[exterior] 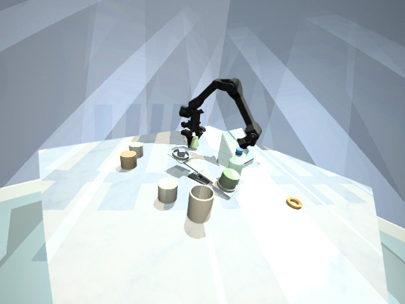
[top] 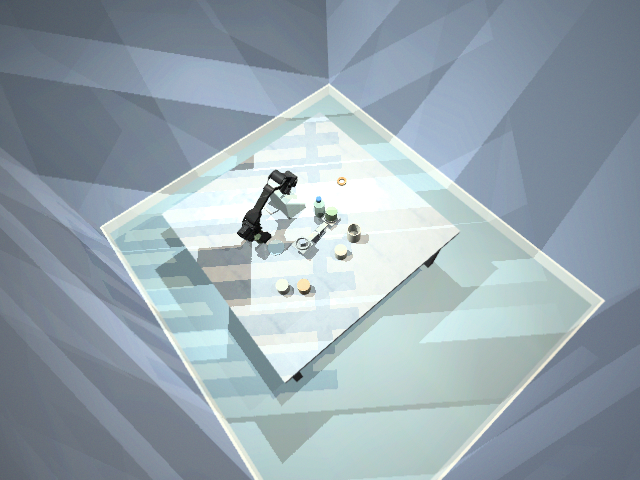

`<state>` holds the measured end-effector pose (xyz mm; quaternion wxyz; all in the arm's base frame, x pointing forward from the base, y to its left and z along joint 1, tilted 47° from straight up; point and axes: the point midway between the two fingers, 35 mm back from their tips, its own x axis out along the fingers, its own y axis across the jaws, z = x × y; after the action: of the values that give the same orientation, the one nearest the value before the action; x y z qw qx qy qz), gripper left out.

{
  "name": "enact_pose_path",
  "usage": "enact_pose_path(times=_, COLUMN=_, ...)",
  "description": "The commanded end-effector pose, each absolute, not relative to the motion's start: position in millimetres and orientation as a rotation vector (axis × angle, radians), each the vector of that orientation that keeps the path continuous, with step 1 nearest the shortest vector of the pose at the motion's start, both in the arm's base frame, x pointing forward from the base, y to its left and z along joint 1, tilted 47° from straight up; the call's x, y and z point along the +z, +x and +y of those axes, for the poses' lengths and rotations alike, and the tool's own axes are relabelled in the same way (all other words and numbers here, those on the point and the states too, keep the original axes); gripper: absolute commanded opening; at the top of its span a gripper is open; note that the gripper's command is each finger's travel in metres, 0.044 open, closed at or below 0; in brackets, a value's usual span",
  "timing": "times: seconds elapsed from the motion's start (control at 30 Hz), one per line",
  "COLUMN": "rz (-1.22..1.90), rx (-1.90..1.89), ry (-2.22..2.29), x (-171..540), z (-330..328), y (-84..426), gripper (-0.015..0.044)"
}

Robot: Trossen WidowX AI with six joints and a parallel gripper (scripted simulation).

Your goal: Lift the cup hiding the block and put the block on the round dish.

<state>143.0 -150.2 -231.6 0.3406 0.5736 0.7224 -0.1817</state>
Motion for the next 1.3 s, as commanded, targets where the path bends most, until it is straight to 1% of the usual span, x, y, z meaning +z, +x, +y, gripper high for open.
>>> enact_pose_path(times=0.0, rz=1.871, rx=-0.476, ry=1.494, x=-233.8, z=-148.6, y=144.2, gripper=0.0)
enact_pose_path(times=0.33, rz=1.871, rx=-0.475, ry=1.494, x=-245.3, z=-136.8, y=142.6, gripper=0.0)
enact_pose_path(times=0.9, rz=1.871, rx=-0.476, ry=1.489, x=-236.0, z=-148.7, y=144.7, gripper=0.044)
enact_pose_path(times=1.03, rz=1.871, rx=-0.477, ry=1.493, x=-205.2, z=-177.8, y=148.3, gripper=0.044)
enact_pose_path(times=1.2, rz=1.871, rx=-0.477, ry=1.493, x=-203.5, z=-179.2, y=148.4, gripper=0.044)
enact_pose_path(times=1.27, rz=1.867, rx=-0.469, ry=1.477, x=-202.2, z=-180.1, y=151.9, gripper=0.0387)
